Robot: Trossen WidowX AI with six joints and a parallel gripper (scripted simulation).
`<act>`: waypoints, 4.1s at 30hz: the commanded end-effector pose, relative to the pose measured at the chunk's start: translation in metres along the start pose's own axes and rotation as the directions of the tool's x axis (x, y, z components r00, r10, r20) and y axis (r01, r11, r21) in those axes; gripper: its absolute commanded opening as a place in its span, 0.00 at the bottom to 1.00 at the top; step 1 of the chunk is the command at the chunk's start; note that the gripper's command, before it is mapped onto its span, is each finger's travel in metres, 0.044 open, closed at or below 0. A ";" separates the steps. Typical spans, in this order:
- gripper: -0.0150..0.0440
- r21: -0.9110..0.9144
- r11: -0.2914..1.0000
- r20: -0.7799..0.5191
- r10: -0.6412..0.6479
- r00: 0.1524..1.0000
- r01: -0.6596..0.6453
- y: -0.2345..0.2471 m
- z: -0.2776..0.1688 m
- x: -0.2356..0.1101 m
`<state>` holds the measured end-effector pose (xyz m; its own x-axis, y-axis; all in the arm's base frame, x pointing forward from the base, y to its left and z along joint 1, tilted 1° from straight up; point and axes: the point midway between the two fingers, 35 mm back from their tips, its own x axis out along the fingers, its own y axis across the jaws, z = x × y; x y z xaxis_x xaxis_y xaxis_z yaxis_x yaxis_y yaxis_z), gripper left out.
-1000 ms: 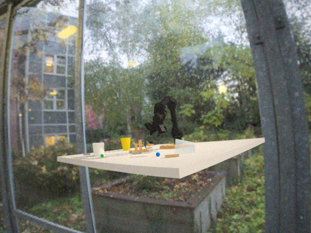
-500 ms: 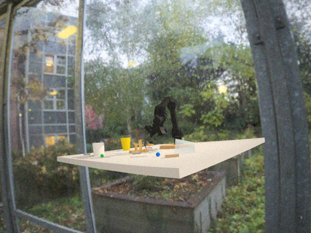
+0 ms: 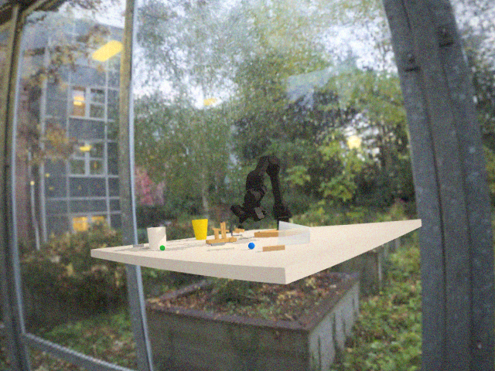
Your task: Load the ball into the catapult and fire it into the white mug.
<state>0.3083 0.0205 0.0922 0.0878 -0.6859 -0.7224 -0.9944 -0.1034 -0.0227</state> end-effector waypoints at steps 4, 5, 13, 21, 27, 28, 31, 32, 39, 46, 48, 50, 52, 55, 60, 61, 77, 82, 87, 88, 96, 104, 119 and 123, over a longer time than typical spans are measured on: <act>0.25 -0.005 1.000 -0.007 0.001 1.000 -0.001 0.002 0.008 0.010; 0.25 -0.005 1.000 -0.007 0.001 1.000 -0.001 0.002 0.010 0.011; 0.25 -0.005 1.000 -0.007 0.001 1.000 -0.001 0.003 0.019 0.021; 0.25 -0.006 1.000 -0.007 0.001 1.000 -0.002 0.004 0.028 0.030; 0.25 -0.006 1.000 -0.007 0.002 1.000 -0.002 0.006 0.034 0.038; 0.25 -0.006 1.000 -0.007 0.002 1.000 -0.002 0.006 0.035 0.039; 0.25 -0.006 1.000 -0.007 0.002 1.000 -0.002 0.007 0.039 0.042; 0.25 -0.006 1.000 -0.007 0.002 1.000 -0.002 0.007 0.040 0.043; 0.25 -0.006 1.000 -0.007 0.002 1.000 -0.002 0.008 0.055 0.058; 0.25 -0.005 1.000 -0.003 -0.001 1.000 0.001 -0.010 0.042 0.019; 0.25 -0.004 1.000 -0.001 -0.003 1.000 0.003 -0.018 0.034 -0.004; 0.25 -0.003 1.000 0.001 -0.004 1.000 0.004 -0.023 0.024 -0.028; 0.25 -0.002 1.000 0.002 -0.005 1.000 0.005 -0.025 0.013 -0.052; 0.25 -0.002 1.000 0.002 -0.006 1.000 0.006 -0.025 0.004 -0.069; 0.34 0.001 1.000 -0.001 -0.009 1.000 0.009 -0.026 0.011 -0.054; 0.39 0.012 1.000 0.004 -0.009 1.000 0.009 -0.027 0.010 -0.053; 1.00 0.444 0.894 0.177 -0.032 0.984 -0.050 -0.067 -0.011 -0.033; 1.00 0.578 0.812 0.232 -0.060 0.971 -0.088 -0.082 -0.021 -0.027; 1.00 0.693 0.709 0.279 -0.096 0.955 -0.131 -0.098 -0.032 -0.021; 1.00 0.713 0.687 0.288 -0.105 0.952 -0.140 -0.101 -0.035 -0.020; 1.00 0.846 0.485 0.345 -0.183 0.921 -0.220 -0.126 -0.060 -0.010; 1.00 0.913 0.267 0.378 -0.274 0.884 -0.307 -0.148 -0.090 -0.001; 1.00 0.870 -0.136 0.365 -0.469 0.804 -0.474 -0.183 -0.163 0.016; 1.00 0.824 -0.234 0.339 -0.526 0.780 -0.516 -0.190 -0.189 0.020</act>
<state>0.5009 -0.0926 0.1957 0.5138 -0.2424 -0.8229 0.0542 0.9665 -0.2509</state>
